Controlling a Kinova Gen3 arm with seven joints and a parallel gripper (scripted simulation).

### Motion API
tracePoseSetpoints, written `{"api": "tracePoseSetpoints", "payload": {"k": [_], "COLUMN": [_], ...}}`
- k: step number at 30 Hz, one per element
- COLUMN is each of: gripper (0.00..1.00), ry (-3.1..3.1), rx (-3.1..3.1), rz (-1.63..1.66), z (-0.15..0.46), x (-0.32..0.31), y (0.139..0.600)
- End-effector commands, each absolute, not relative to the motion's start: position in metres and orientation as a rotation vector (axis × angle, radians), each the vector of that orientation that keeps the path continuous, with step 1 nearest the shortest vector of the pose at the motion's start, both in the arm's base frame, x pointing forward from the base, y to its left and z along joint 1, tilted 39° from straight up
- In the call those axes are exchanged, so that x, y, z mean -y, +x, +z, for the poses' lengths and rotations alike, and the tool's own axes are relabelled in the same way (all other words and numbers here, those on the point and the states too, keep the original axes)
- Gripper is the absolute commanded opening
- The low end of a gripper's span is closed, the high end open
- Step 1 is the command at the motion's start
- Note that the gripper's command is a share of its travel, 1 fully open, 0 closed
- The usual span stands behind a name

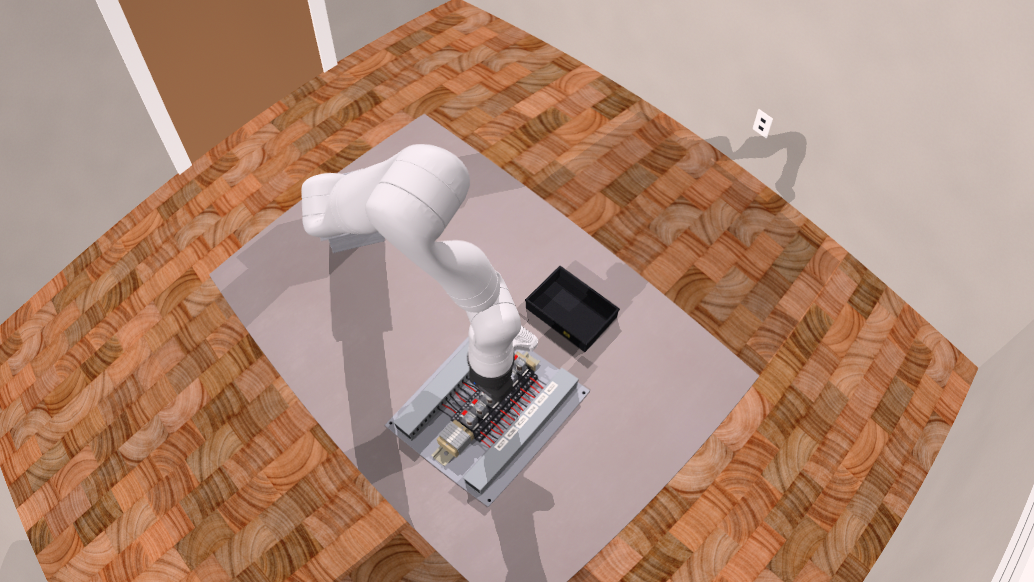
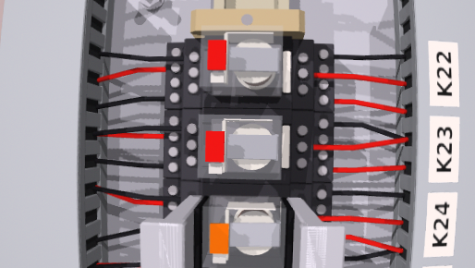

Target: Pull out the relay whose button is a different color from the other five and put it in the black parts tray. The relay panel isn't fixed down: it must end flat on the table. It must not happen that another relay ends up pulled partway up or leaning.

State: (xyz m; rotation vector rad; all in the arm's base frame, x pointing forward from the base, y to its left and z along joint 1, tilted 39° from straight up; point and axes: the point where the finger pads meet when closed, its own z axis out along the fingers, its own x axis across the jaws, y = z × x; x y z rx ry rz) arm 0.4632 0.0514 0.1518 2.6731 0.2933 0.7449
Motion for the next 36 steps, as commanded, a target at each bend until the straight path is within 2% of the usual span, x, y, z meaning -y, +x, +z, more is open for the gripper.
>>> {"api": "tracePoseSetpoints", "payload": {"k": [1,36], "gripper": [0.0,0.0], "ry": [2.672,2.656], "rx": [-0.294,-0.308], "rz": [0.75,0.82], "z": [0.1522,0.1516], "x": [-0.0518,-0.0515], "y": [0.4633,0.4619]}}
